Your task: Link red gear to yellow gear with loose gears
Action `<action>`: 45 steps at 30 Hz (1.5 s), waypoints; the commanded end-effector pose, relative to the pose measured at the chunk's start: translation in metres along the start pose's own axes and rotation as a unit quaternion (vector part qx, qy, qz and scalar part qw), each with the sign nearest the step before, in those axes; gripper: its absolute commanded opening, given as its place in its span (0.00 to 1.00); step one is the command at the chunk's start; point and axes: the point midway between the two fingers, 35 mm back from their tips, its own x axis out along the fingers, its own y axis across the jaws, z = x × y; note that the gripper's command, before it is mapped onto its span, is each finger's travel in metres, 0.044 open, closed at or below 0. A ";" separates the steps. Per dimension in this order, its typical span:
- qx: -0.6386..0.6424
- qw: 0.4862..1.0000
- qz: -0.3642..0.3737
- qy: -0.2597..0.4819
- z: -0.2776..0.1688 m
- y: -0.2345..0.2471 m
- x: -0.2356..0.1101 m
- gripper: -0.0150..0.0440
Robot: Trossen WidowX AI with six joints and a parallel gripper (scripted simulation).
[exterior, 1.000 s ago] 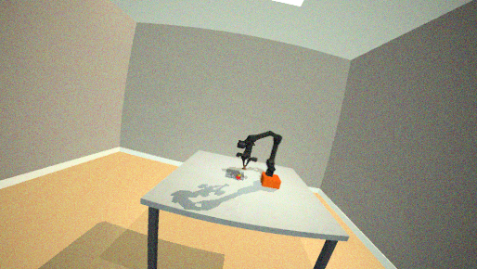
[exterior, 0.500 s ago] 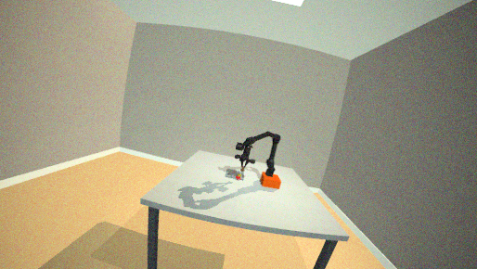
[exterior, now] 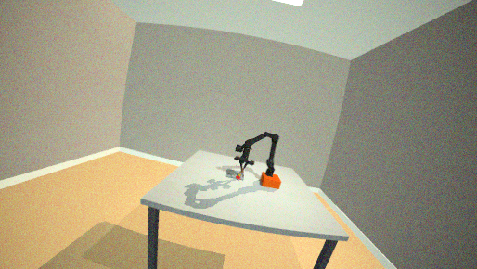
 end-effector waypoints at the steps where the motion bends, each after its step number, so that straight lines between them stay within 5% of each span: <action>1: -0.003 1.000 0.005 0.004 -0.002 0.001 0.003 0.25; 45: -0.110 0.994 0.006 0.003 -0.003 0.002 0.022 0.25</action>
